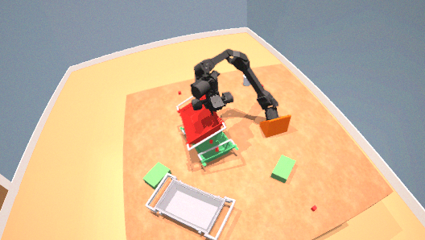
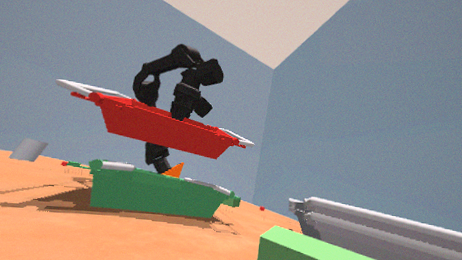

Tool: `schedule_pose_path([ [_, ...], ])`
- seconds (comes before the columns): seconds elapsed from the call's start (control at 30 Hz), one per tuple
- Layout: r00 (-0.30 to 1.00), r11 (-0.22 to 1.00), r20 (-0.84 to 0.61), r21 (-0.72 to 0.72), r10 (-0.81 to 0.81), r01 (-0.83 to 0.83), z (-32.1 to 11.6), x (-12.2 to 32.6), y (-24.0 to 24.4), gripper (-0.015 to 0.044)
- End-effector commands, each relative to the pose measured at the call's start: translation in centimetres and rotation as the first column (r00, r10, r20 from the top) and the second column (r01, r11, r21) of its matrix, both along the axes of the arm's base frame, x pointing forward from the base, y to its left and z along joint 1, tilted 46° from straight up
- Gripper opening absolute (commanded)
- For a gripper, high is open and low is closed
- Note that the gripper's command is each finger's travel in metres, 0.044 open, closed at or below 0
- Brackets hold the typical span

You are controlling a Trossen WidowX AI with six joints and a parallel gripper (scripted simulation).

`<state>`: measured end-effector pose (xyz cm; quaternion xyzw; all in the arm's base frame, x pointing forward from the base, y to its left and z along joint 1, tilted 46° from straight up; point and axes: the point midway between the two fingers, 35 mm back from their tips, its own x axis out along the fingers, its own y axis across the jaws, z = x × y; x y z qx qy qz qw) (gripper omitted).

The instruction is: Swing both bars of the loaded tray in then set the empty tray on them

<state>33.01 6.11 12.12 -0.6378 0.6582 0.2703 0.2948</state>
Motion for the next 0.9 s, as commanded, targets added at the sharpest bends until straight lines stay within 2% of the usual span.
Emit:
schedule_pose_path([
  [0.0, 0.997, 0.998, -0.021, 0.012, 0.068, -0.068, 0.17, 0.28, 1.30, 0.0000],
  [0.13, 0.992, 0.994, -0.061, 0.014, 0.113, -0.112, -0.22, 0.32, 1.86, 0.0000],
  [0.87, 0.992, 0.994, -0.061, 0.014, 0.113, -0.112, -0.22, 0.32, 1.86, 0.0000],
])
